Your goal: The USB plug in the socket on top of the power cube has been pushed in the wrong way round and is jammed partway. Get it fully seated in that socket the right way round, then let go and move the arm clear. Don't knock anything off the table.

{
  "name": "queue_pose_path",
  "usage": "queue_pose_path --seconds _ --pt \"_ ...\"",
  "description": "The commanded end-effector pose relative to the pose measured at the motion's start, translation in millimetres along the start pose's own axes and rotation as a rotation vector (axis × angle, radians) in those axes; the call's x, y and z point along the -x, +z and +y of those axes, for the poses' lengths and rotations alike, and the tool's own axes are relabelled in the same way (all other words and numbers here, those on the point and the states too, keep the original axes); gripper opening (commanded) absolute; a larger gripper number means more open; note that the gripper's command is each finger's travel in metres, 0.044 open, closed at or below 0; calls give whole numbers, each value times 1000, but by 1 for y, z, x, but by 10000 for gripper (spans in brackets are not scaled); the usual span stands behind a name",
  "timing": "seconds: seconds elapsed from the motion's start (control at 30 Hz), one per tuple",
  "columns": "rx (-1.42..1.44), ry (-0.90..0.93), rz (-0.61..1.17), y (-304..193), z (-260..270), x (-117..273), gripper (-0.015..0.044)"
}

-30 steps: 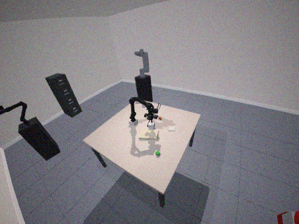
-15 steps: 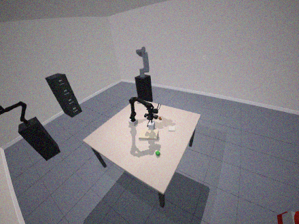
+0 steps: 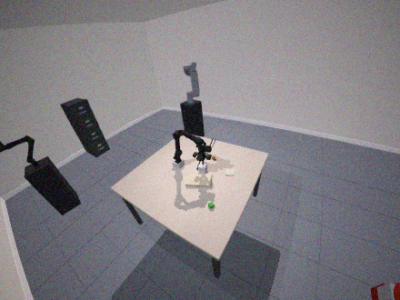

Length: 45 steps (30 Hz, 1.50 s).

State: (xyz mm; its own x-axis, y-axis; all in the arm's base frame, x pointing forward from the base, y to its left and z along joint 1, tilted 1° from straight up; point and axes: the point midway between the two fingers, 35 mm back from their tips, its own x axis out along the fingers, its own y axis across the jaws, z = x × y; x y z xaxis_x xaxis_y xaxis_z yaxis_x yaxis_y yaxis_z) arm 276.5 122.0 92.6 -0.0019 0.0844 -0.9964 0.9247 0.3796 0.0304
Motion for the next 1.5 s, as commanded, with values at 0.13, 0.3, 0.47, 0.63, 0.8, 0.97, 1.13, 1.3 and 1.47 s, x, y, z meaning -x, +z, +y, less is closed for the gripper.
queue_pose_path --seconds 0.13,0.3,0.47,0.63,0.8,0.97,1.13,1.3,1.47 --pt "4 1 6 -1 0 -1 0" --pt "4 1 6 -1 0 -2 0" --pt "4 1 6 -1 0 -3 0" --pt "4 1 6 0 0 -3 0" --pt "4 1 6 0 0 -4 0" --pt "4 1 6 0 0 -4 0" --pt "4 1 6 0 0 -5 0" --pt "4 1 6 0 0 -6 0" --pt "4 1 6 0 0 -6 0"
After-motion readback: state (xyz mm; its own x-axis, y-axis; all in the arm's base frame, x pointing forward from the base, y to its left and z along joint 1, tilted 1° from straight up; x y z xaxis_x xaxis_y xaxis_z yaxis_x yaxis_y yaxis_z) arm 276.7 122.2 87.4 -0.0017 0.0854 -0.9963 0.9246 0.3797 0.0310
